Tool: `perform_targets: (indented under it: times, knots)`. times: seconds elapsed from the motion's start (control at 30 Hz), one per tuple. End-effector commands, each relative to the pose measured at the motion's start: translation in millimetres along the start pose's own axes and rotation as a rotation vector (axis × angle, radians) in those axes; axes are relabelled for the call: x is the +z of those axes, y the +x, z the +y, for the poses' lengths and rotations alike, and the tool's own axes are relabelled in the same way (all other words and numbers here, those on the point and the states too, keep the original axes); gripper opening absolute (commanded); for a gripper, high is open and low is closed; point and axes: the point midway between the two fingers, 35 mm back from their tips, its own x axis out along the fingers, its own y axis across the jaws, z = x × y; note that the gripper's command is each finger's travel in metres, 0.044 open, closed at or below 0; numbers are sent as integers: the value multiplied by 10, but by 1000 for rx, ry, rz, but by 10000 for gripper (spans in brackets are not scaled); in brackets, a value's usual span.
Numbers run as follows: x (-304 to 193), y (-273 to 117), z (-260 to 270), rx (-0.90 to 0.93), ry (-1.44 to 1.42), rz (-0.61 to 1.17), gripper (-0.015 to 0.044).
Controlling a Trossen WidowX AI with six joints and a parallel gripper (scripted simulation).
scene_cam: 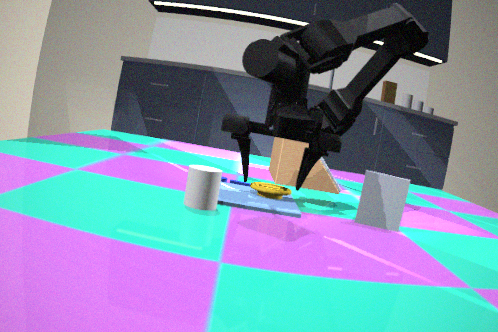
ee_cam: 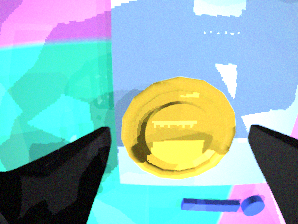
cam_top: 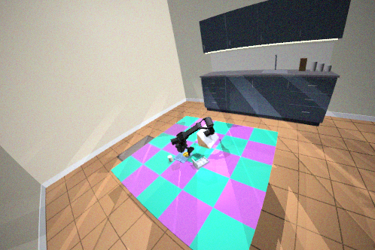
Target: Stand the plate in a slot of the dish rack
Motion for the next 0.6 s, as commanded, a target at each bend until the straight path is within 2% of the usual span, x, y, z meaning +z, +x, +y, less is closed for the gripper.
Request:
perform_targets:
  times: [0.0,0.2,0.57]
  knots:
    - [-24,79,3,7,9,3,400]
    - [-34,150,6,8,9,3,400]
    - [-34,150,6,8,9,3,354]
